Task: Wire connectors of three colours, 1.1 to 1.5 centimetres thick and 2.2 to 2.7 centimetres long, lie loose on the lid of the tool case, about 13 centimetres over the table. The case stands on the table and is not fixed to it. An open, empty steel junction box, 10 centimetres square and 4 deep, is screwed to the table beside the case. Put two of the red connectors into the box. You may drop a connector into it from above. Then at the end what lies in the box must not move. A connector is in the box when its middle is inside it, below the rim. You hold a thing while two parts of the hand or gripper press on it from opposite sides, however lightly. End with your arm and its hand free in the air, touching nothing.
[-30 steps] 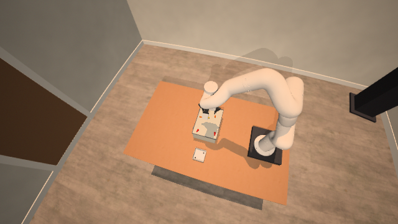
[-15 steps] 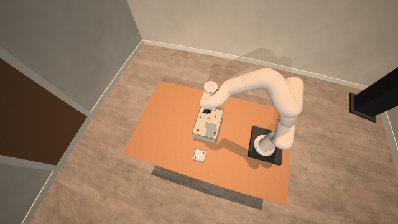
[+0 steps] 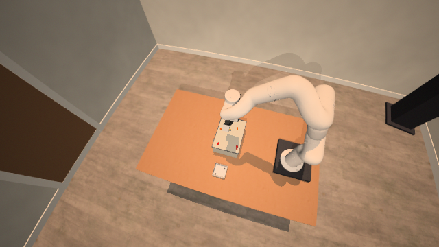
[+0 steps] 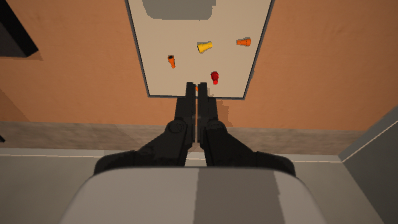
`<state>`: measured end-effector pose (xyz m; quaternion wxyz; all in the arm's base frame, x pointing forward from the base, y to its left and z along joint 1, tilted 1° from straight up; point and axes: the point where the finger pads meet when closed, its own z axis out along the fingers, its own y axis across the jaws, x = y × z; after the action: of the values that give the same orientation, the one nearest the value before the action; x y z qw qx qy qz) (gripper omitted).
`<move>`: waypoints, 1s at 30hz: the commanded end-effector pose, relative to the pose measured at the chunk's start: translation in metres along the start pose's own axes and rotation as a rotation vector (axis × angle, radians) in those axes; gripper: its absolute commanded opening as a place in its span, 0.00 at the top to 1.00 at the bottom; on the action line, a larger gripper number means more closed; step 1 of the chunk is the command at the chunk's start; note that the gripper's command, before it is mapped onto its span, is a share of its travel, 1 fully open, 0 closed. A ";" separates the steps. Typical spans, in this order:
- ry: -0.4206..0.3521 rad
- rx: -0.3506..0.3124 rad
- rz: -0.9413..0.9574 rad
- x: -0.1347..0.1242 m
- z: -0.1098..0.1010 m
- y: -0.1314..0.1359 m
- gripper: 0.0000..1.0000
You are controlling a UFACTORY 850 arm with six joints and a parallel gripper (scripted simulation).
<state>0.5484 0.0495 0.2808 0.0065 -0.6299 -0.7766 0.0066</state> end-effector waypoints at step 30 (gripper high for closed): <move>-0.001 -0.002 -0.175 0.105 0.120 -0.082 0.70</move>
<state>0.4444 0.1346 0.1626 0.0063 -0.5597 -0.8287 0.0059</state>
